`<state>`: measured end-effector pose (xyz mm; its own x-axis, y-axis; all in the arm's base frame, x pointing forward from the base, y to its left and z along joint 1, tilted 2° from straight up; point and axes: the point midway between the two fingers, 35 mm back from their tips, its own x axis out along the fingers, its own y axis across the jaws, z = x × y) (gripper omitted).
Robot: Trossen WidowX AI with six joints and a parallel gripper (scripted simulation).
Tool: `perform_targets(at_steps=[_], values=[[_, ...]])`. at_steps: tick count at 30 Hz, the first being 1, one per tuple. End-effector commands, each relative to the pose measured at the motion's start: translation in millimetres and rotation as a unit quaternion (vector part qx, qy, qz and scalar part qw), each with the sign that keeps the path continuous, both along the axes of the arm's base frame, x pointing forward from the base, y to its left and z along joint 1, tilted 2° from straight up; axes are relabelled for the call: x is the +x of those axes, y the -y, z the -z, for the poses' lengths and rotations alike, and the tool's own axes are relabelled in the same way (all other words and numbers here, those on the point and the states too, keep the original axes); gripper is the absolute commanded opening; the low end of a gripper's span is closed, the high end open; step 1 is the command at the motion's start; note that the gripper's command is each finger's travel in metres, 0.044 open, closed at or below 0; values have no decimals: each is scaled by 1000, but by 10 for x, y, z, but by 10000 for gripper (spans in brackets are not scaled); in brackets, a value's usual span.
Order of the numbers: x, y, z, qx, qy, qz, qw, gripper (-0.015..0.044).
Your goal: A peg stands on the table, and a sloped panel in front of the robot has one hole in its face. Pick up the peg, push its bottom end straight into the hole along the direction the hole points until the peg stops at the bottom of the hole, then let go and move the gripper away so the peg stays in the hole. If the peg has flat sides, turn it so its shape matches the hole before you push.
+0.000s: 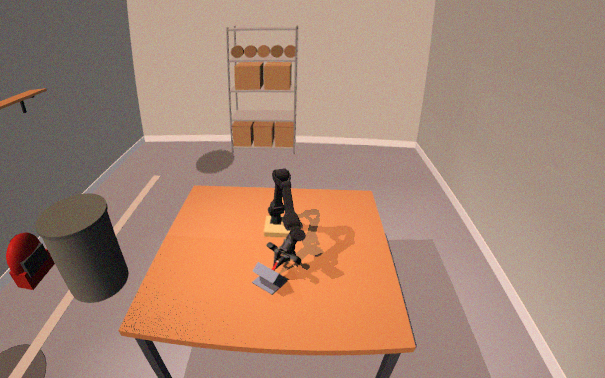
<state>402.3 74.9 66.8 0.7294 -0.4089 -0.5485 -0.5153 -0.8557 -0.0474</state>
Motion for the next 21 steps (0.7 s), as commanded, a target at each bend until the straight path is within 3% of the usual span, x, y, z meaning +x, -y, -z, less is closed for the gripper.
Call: perform_targets(at_steps=[1,4,21], values=[[-1,0,0,0,0,0,1000,0],[-1,0,0,0,0,0,1000,0],[-31,-25,-25,0,0,0,1000,440]])
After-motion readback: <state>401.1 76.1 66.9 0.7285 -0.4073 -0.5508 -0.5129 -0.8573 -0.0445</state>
